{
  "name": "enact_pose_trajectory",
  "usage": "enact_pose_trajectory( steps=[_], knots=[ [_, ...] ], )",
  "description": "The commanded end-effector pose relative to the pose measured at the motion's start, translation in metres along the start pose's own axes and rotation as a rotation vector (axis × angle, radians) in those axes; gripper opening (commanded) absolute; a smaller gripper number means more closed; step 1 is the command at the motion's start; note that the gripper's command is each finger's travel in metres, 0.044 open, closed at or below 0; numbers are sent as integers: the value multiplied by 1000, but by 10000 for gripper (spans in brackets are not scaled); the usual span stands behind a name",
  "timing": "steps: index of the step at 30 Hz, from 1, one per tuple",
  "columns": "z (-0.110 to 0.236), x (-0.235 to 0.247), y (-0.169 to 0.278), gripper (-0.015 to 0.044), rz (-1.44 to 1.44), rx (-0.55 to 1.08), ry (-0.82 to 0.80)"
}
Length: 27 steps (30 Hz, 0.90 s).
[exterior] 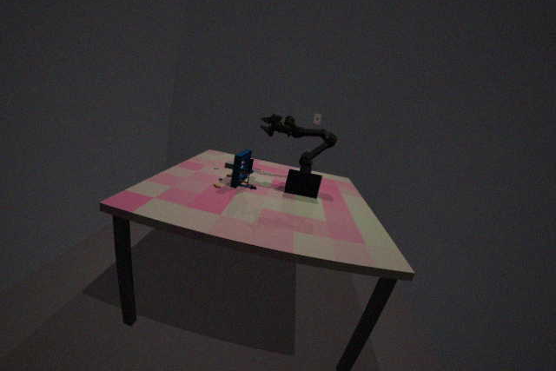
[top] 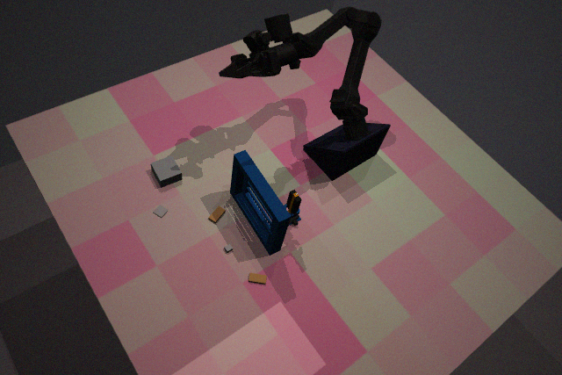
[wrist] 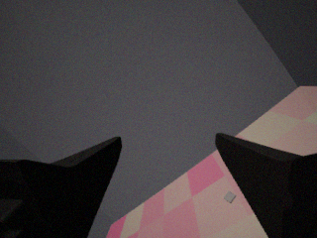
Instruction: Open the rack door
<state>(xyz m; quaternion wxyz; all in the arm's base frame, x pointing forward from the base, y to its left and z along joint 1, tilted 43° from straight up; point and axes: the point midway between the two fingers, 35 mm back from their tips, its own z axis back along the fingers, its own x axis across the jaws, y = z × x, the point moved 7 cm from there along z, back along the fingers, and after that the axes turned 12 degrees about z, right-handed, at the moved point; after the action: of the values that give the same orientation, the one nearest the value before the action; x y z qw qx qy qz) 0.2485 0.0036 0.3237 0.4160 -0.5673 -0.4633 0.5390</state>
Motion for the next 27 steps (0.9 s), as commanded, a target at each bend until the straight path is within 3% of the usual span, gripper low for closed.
enact_pose_trajectory(
  steps=[1, 5, 27],
  knots=[
    [-1, 0, 0, 374, -2, 4, -1],
    [-12, 6, 7, 283, -38, 84, -18],
    [-71, 58, 57, 283, -173, 617, -65]
  ],
)
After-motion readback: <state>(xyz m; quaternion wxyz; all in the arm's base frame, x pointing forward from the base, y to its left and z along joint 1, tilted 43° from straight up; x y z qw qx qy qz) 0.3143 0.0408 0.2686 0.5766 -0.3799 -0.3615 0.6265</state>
